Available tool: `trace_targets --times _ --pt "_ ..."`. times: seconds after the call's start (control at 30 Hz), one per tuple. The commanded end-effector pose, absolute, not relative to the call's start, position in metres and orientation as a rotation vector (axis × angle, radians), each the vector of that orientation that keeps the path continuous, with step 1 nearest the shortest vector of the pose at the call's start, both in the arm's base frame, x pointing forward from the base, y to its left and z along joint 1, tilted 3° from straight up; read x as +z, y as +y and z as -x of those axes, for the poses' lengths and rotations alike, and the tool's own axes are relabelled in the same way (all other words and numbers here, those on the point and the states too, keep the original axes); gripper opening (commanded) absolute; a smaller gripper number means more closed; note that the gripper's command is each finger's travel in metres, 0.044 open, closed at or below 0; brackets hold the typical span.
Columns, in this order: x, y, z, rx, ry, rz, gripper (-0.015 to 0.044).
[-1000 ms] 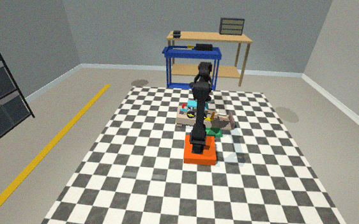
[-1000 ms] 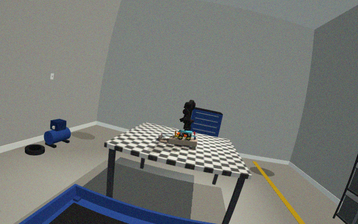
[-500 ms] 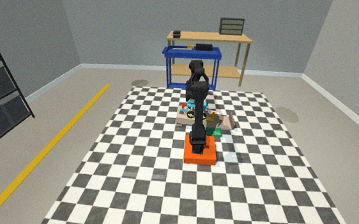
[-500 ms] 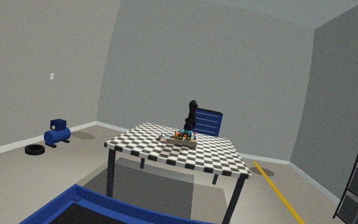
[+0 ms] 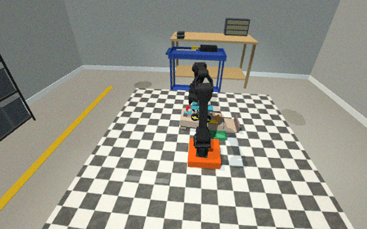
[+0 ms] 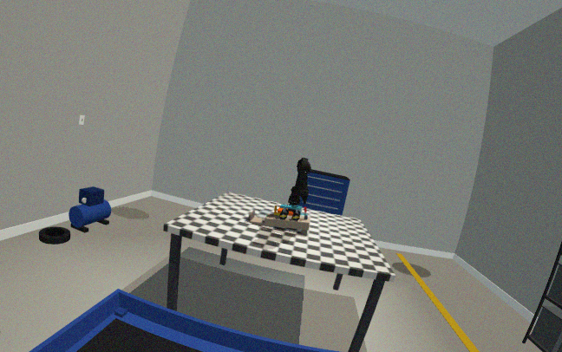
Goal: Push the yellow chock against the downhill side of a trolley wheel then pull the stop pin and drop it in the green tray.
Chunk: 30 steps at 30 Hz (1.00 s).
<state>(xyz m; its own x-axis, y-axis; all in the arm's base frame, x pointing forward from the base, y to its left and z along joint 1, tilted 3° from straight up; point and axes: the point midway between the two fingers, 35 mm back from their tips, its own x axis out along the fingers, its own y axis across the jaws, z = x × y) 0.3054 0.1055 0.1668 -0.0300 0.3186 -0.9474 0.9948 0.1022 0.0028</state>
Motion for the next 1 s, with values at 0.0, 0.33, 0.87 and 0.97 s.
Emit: trace_targets --times 0.0,0.33,0.87,0.97 --pt "0.158 0.108 -0.304 -0.983 1.511 -1.358 0.019" --pt "0.145 0.113 -0.303 -0.983 1.511 -1.358 0.019" --pt "0.134 0.117 -0.304 -0.983 1.511 -1.358 0.019" --pt "0.131 0.118 -0.304 -0.983 1.511 -1.358 0.019"
